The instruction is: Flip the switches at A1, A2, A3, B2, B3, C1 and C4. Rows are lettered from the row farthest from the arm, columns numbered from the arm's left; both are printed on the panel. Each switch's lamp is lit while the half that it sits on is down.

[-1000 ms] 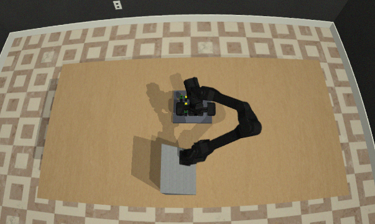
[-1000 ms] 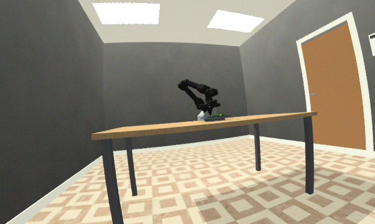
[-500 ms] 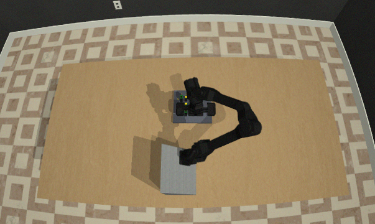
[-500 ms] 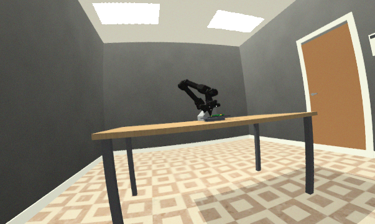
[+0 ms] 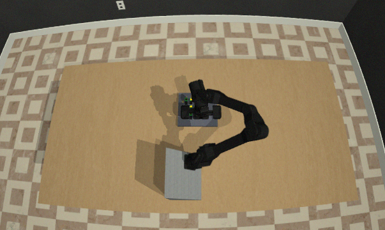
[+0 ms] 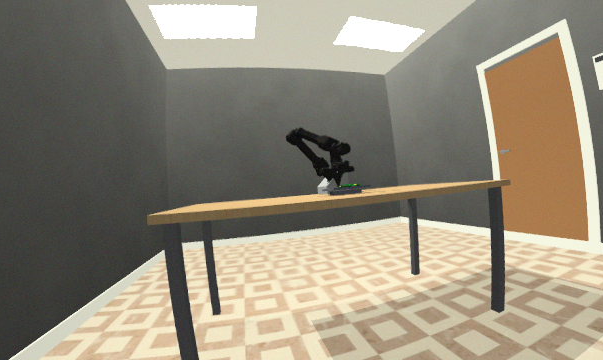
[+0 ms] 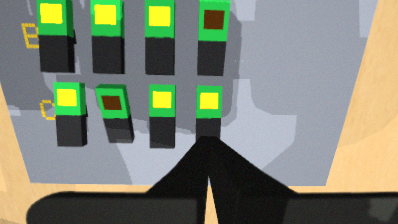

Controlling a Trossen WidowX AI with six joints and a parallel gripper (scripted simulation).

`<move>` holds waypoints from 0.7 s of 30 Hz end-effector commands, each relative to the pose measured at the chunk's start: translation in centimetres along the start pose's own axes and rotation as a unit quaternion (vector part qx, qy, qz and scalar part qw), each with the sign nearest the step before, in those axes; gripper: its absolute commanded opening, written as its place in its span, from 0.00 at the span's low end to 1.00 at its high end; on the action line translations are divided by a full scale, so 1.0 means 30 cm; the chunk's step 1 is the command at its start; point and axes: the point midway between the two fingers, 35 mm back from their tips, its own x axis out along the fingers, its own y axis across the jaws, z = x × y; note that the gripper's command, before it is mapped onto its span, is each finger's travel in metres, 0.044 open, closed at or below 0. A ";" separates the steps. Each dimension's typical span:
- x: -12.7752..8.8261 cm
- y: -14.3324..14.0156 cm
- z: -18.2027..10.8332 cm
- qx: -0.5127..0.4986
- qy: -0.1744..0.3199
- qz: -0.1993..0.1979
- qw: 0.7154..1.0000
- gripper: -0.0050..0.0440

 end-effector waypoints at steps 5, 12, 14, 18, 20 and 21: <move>0.014 -0.001 -0.004 0.000 0.004 -0.001 1.000 0.00; 0.015 -0.001 0.000 0.001 0.003 0.000 1.000 0.00; 0.016 -0.001 0.000 0.001 0.003 0.000 1.000 0.00; -0.047 0.001 0.024 0.010 -0.004 0.006 1.000 0.00; -0.134 0.008 0.049 0.024 -0.012 0.014 1.000 0.00; -0.157 0.011 0.054 0.027 -0.013 0.016 0.999 0.00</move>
